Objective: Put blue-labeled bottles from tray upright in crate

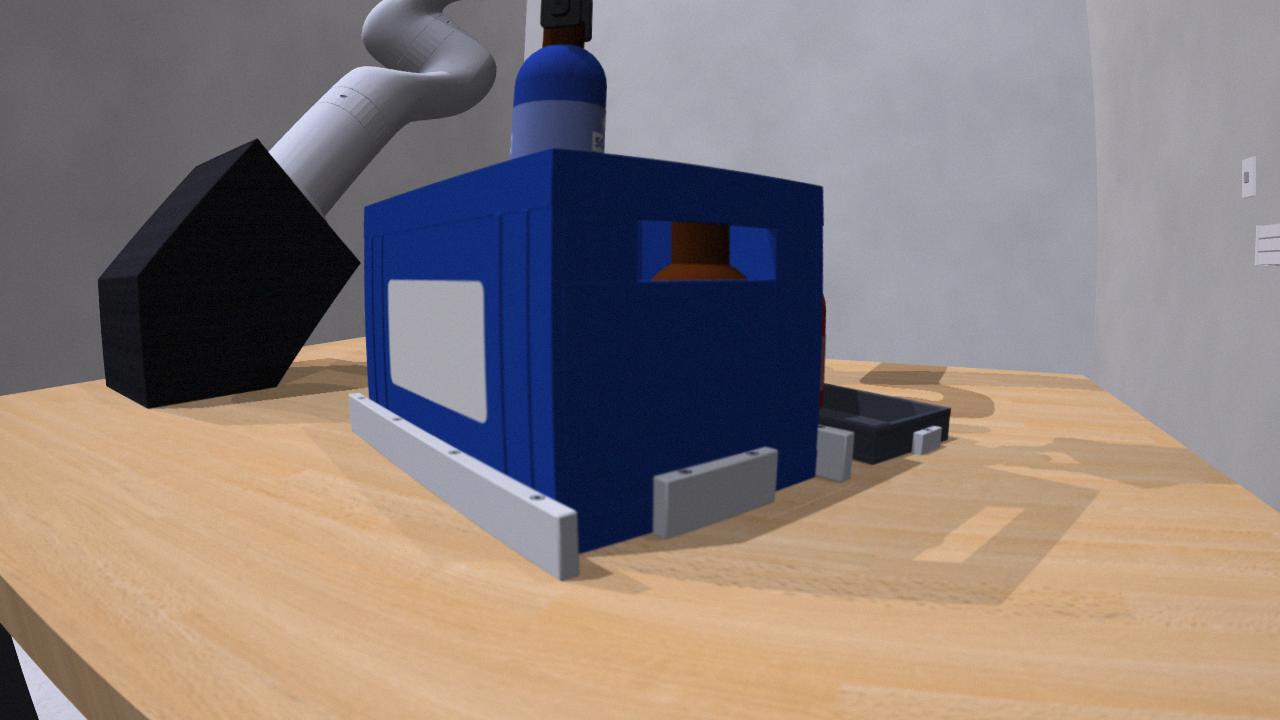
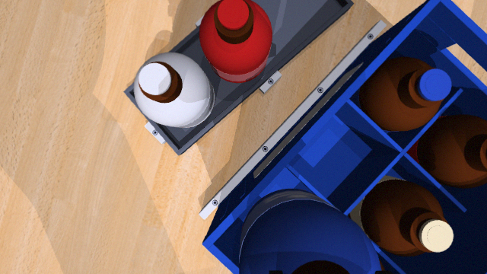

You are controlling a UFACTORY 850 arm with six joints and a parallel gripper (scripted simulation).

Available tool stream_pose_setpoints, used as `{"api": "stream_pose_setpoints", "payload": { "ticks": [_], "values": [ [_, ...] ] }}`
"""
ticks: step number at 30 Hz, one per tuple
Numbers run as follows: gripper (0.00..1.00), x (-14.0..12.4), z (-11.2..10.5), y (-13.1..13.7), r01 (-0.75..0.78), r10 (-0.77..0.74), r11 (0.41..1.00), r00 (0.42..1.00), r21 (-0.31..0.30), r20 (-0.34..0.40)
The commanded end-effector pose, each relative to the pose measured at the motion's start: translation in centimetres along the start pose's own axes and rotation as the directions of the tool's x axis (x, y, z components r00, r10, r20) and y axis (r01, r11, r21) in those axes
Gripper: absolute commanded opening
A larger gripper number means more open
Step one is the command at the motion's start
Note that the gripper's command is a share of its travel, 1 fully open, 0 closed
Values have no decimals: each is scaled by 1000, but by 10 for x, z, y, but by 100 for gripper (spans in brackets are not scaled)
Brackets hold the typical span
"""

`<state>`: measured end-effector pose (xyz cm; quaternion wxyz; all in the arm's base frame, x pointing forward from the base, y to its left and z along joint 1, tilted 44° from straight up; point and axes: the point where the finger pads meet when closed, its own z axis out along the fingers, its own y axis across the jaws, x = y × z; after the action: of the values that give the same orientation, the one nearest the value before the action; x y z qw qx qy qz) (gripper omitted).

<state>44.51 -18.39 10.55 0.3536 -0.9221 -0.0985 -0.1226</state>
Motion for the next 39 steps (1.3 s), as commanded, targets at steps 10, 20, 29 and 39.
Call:
{"api": "stream_pose_setpoints", "payload": {
  "ticks": [10,20,29,39],
  "values": [
    [0,-9,-1,0,1,-1,1000,1000,-2,-1],
    [0,-10,-1,0,1,-1,1000,1000,-2,-1],
    [0,-11,-1,0,1,-1,1000,1000,-2,-1],
    [0,-11,-1,0,1,-1,1000,1000,-2,-1]
  ]
}}
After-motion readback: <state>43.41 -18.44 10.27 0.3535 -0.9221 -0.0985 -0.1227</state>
